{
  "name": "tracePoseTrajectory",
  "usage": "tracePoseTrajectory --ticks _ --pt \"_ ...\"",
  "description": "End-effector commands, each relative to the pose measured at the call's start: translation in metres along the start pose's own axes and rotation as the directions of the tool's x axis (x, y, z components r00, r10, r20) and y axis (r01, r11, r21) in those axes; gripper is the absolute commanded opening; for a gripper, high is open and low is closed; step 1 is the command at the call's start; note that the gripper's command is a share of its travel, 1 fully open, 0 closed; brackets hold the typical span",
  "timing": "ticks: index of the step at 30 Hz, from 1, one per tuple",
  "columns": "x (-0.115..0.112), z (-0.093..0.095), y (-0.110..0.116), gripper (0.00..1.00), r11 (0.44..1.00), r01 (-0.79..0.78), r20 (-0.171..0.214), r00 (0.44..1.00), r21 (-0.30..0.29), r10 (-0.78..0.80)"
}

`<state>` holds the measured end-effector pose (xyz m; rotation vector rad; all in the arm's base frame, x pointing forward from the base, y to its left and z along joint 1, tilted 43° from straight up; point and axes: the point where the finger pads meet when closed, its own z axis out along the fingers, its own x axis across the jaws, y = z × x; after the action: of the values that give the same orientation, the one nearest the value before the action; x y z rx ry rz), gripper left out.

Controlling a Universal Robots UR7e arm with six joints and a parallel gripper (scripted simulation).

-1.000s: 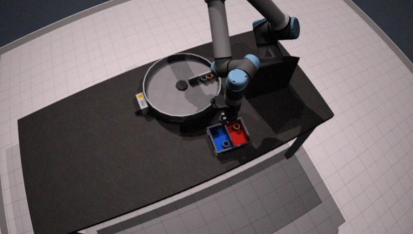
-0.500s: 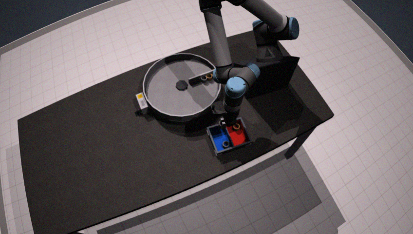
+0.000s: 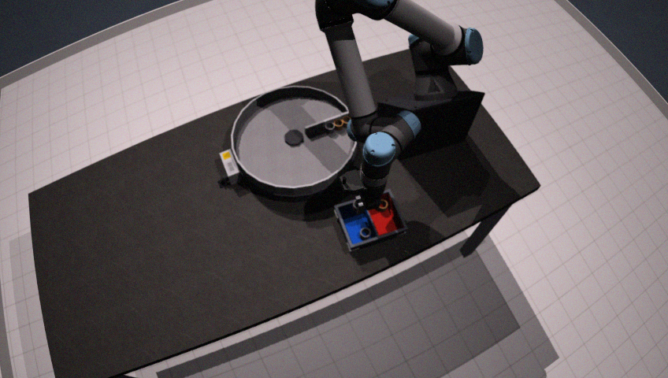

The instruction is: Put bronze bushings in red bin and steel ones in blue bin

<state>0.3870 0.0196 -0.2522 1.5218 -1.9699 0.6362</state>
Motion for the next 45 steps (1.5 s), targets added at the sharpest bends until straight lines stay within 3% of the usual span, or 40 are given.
tracePoseTrajectory --ticks 1,45 --pt "0.000 0.001 -0.001 0.00 1.000 0.000 0.001 1.000 0.002 0.000" --pt "-0.001 0.025 -0.001 0.00 1.000 0.000 0.001 1.000 0.002 0.000"
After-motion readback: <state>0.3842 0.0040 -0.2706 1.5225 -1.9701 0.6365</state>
